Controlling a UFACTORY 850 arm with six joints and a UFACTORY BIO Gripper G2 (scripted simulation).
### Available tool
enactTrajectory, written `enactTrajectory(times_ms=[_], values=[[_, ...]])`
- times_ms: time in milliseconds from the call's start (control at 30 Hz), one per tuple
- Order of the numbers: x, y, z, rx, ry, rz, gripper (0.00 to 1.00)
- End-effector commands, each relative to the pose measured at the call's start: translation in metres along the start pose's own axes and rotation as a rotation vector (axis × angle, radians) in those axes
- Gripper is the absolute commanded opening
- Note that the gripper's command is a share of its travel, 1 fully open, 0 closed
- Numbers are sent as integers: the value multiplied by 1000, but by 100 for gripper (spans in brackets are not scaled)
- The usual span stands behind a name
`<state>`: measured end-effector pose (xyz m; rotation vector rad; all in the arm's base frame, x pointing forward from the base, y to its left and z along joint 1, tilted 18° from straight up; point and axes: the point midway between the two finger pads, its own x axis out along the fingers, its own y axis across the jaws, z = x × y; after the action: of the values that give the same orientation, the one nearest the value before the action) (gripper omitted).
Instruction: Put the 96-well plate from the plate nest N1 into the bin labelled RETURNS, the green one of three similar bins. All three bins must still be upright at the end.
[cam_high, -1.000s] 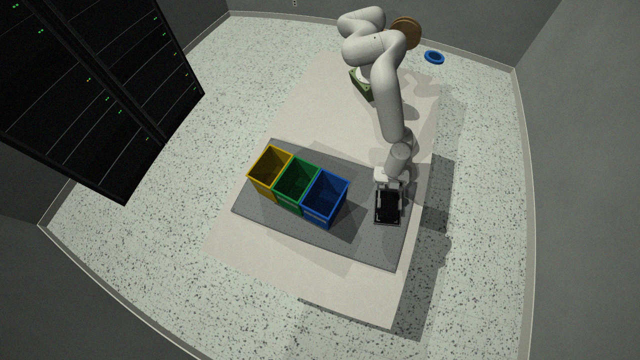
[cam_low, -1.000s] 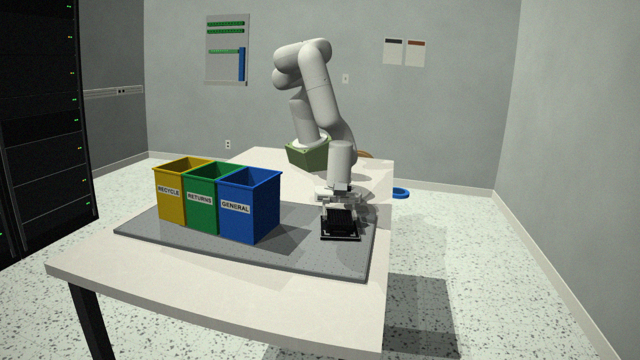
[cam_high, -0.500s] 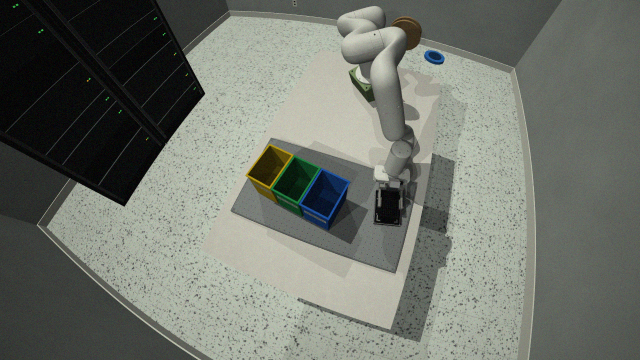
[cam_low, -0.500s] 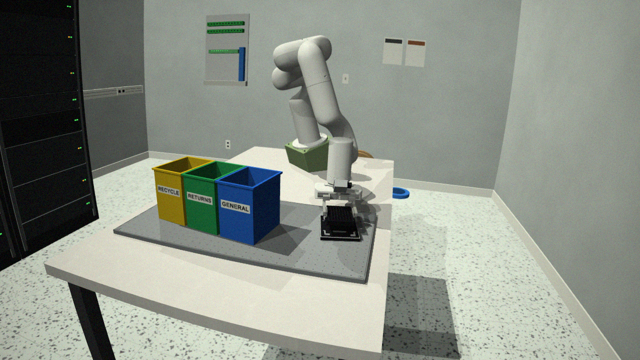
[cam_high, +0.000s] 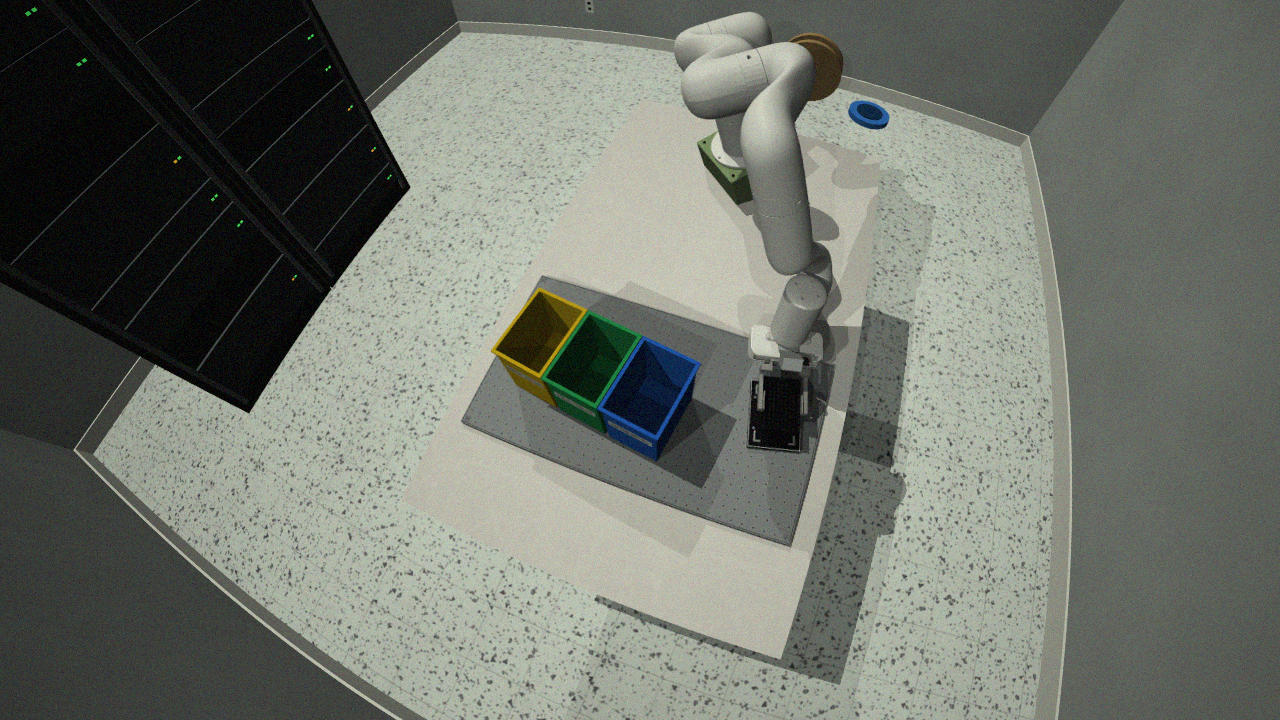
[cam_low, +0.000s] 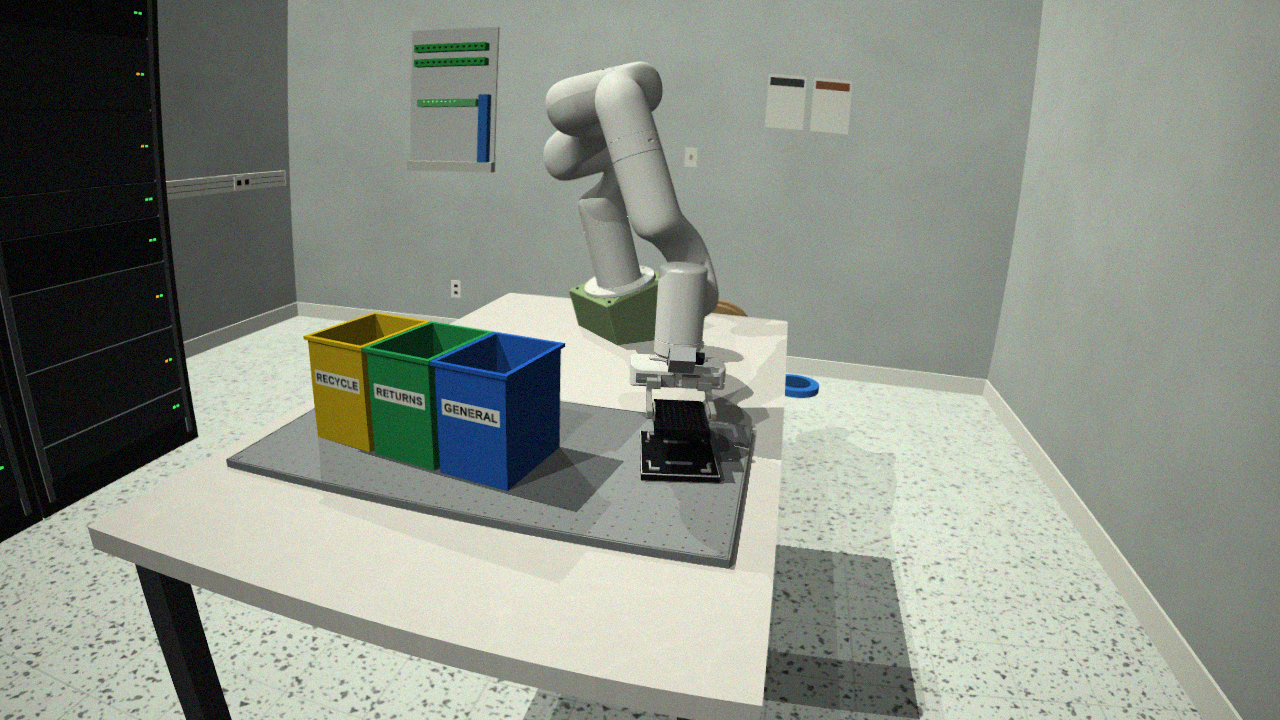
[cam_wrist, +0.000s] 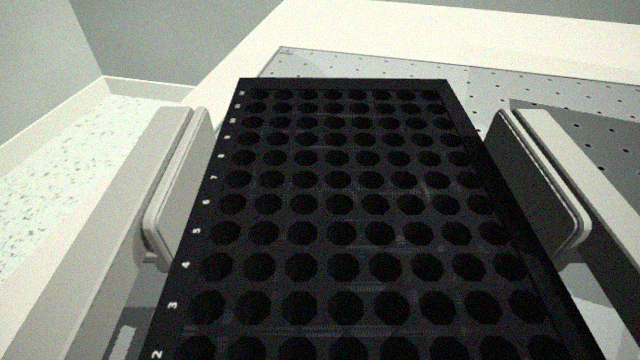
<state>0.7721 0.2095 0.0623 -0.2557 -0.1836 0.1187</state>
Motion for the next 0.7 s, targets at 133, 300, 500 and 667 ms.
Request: enactTrajectory(times_ms=[133, 300, 500, 667], values=[[1, 0, 13, 1, -2, 0, 0], [1, 0, 20, 1, -2, 0, 0], [1, 0, 30, 1, -2, 0, 0], [1, 0, 38, 1, -2, 0, 0]])
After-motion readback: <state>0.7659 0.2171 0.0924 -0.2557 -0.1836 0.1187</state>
